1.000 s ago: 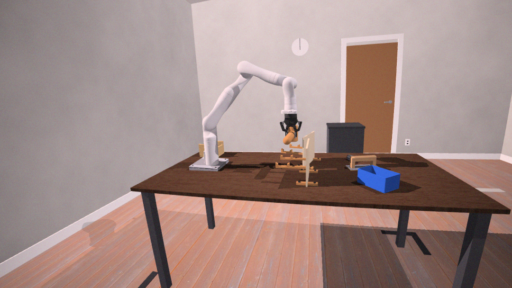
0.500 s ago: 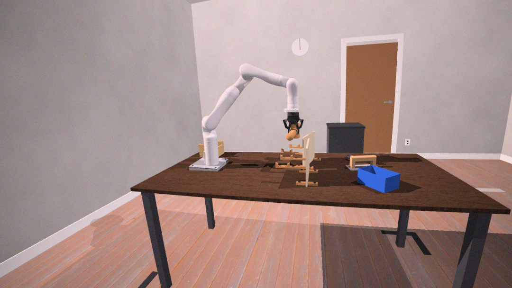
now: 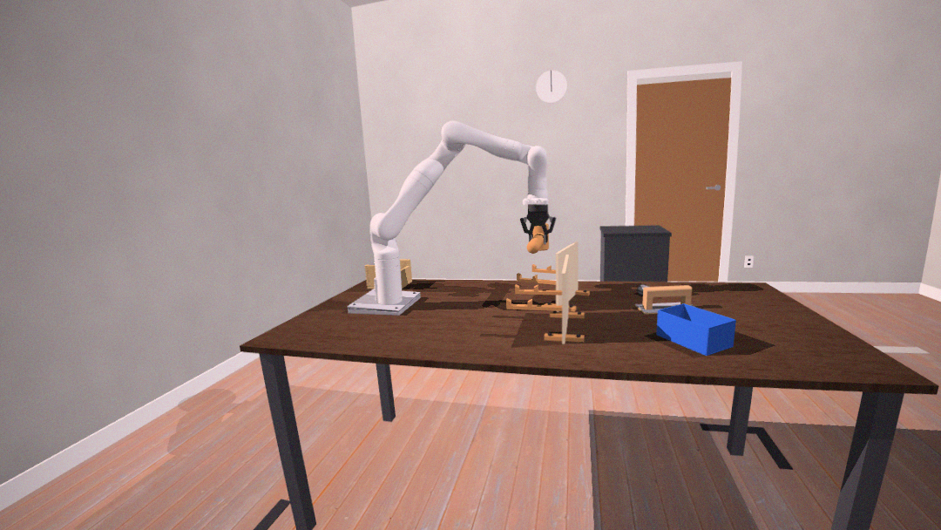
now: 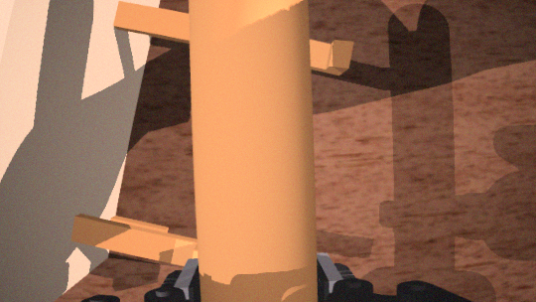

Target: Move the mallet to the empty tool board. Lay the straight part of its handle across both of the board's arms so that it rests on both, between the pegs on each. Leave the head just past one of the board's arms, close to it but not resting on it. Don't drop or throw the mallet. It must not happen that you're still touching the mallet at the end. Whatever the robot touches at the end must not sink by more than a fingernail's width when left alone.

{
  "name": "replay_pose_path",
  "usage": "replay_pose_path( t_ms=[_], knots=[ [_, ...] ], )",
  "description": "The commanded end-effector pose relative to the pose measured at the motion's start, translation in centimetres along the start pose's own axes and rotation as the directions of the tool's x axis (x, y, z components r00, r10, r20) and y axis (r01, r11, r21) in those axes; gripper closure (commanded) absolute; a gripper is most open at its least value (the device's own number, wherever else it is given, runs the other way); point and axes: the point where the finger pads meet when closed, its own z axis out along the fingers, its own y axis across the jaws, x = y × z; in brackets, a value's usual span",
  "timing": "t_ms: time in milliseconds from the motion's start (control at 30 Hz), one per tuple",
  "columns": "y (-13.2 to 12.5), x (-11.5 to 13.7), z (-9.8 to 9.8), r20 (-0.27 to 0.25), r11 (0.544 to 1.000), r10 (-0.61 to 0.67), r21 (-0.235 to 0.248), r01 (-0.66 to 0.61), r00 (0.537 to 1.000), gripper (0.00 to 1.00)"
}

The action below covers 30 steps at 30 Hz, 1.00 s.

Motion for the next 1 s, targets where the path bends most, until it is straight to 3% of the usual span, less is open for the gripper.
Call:
replay_pose_path(
  t_ms=[0, 167, 567, 967],
  knots=[
    [0.01, -0.28, -0.02, -0.002, 1.0, -0.002, 0.002, 0.002, 1.0, 0.9],
    [-0.01, -0.28, -0.03, -0.002, 1.0, 0.022, 0.002, -0.022, 1.0, 0.9],
    [-0.11, -0.28, -0.05, -0.001, 0.975, 0.223, 0.003, -0.223, 0.975, 0.9],
    [-0.12, -0.29, 0.79, -0.001, 0.971, 0.24, 0.003, -0.24, 0.971, 0.9]
  ],
)
